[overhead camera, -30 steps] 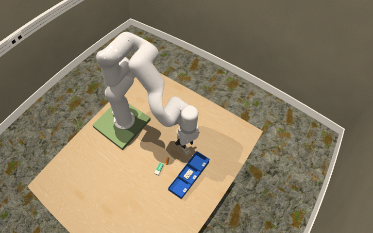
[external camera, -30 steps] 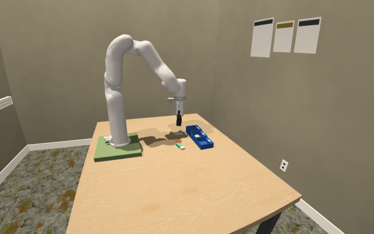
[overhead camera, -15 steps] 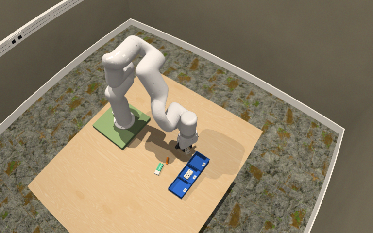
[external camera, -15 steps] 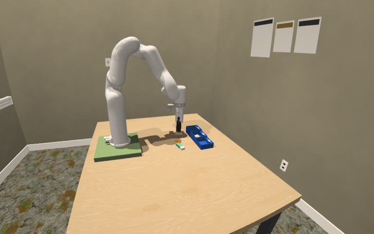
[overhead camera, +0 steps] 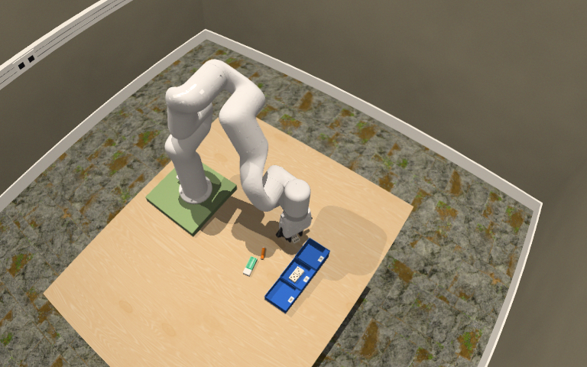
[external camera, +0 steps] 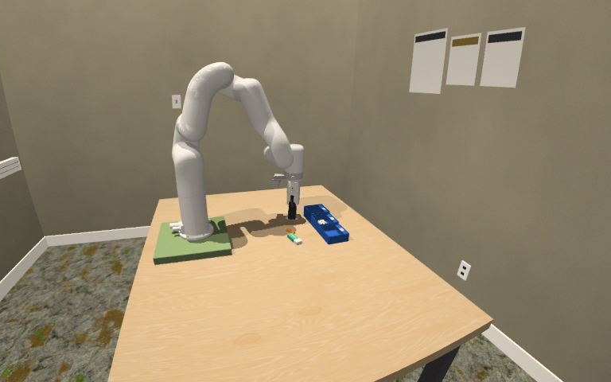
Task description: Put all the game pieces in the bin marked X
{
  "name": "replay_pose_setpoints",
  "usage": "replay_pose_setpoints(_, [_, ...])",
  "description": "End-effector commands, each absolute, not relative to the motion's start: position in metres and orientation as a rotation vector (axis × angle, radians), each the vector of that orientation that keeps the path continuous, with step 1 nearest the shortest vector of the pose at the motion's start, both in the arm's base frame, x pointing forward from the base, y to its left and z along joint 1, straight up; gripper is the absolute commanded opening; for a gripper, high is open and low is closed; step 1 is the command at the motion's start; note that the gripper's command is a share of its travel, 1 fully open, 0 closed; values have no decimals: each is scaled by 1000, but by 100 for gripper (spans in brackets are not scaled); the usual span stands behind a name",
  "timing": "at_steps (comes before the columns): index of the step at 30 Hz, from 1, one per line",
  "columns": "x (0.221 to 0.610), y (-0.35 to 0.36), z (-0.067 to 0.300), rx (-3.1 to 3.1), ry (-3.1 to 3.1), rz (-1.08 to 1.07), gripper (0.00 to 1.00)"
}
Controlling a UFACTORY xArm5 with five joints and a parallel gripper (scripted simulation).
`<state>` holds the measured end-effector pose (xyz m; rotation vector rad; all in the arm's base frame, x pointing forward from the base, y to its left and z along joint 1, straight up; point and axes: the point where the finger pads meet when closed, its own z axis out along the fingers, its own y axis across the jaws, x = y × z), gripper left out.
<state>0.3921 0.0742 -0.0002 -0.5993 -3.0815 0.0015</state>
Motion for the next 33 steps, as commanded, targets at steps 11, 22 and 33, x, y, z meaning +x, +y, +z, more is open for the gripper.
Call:
replay_pose_setpoints(11, [393,74,-4,-600,-3085,0,42])
replay_pose_setpoints(22, [393,74,-4,-600,-3085,0,21])
replay_pose_setpoints(33, [393,74,-4,-600,-3085,0,21])
